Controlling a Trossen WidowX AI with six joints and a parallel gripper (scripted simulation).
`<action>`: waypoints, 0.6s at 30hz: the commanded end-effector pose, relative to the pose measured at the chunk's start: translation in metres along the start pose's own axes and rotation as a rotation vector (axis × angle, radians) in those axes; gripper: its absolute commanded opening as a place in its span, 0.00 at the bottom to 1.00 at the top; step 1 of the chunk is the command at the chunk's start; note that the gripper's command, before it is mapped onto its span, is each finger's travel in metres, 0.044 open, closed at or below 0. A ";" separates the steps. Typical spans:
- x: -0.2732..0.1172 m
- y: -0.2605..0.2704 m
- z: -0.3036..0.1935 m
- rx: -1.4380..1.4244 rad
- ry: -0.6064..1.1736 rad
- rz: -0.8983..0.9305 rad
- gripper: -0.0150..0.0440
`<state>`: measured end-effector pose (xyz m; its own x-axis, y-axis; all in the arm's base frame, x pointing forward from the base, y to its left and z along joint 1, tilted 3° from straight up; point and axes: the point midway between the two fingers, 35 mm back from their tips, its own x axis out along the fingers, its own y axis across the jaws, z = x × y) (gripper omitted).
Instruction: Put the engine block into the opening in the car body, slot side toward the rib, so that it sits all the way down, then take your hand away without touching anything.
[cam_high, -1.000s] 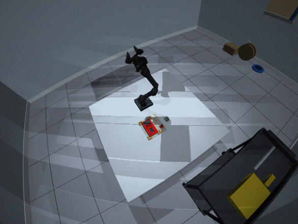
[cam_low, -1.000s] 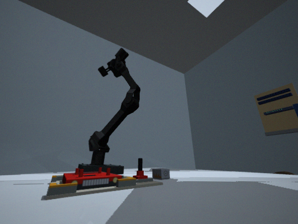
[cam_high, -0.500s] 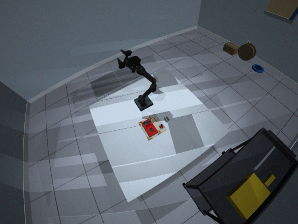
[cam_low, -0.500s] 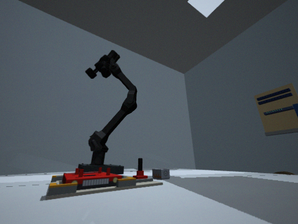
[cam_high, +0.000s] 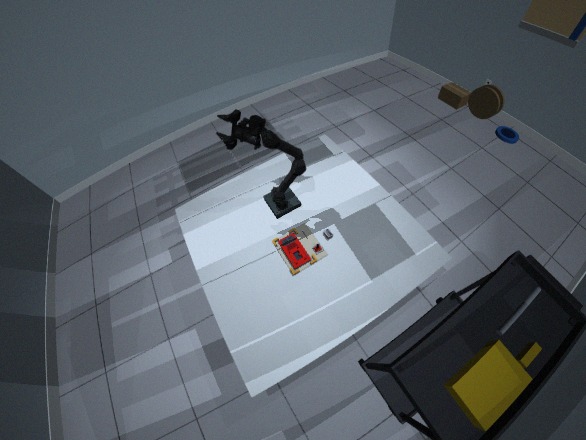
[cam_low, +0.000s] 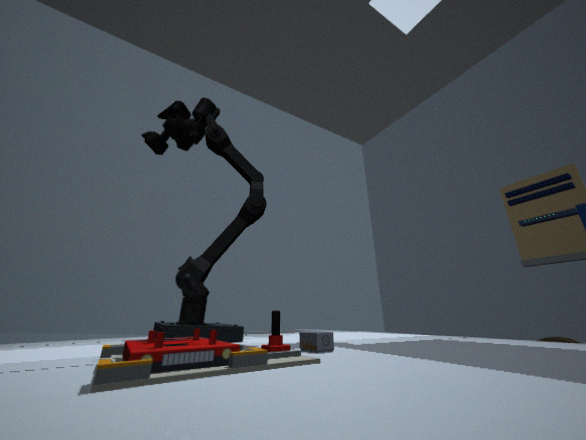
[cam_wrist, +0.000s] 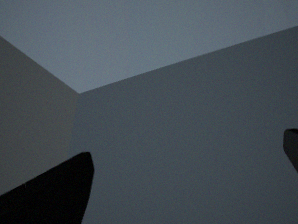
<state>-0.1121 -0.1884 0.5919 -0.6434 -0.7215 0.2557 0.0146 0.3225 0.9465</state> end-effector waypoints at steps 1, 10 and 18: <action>0.006 -0.023 -0.026 -0.053 0.096 -0.069 1.00; 0.002 -0.065 -0.083 -0.163 0.312 -0.181 1.00; -0.016 -0.100 -0.135 -0.277 0.515 -0.258 1.00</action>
<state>-0.0210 -0.2793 0.5335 -0.2778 -0.9591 0.0549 0.1035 0.0270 0.9943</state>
